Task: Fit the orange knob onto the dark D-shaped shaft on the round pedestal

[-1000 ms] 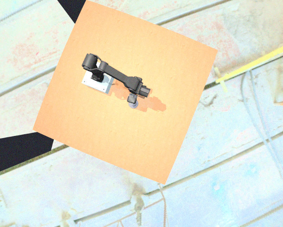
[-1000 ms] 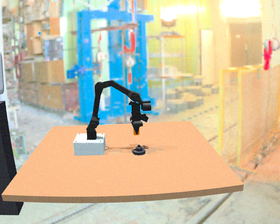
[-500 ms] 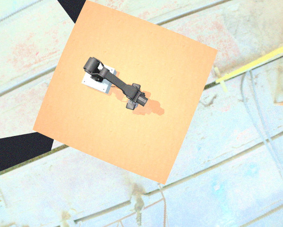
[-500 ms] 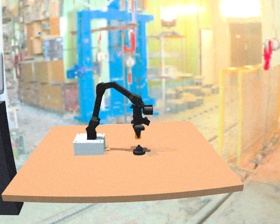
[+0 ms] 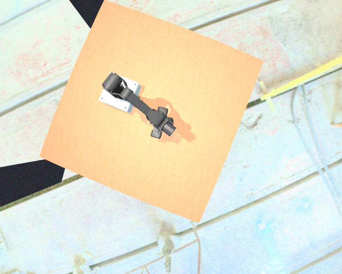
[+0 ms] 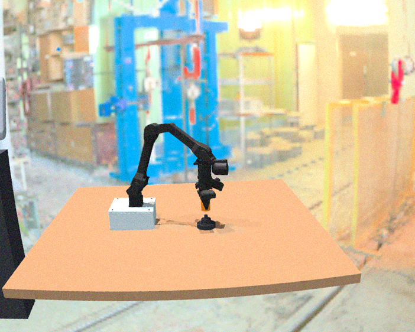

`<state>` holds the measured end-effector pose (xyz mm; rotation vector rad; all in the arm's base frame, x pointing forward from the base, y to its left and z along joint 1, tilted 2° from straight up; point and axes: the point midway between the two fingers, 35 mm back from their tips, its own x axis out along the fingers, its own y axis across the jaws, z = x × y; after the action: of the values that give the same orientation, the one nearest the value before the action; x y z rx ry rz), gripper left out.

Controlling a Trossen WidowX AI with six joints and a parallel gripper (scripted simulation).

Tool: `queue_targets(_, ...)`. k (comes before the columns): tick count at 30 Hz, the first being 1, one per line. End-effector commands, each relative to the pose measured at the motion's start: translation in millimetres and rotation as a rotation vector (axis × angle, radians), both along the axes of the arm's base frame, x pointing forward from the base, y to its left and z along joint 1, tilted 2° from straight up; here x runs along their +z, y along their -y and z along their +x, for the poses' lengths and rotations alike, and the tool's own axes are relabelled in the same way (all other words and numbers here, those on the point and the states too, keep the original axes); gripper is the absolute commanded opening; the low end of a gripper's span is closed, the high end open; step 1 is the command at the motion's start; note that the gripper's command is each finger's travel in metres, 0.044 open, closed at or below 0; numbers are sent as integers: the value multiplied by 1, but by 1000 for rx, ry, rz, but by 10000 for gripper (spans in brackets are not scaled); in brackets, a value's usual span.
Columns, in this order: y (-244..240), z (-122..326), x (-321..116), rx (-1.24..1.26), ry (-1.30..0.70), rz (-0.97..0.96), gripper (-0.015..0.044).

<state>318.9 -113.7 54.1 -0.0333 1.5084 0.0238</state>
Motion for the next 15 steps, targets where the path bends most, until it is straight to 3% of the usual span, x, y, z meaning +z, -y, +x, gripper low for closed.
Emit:
queue_targets(1, 0, 0, -9, 8, 0, 4, 0)
queue_targets(15, 0, 3, -19, 1, 0, 5, 0)
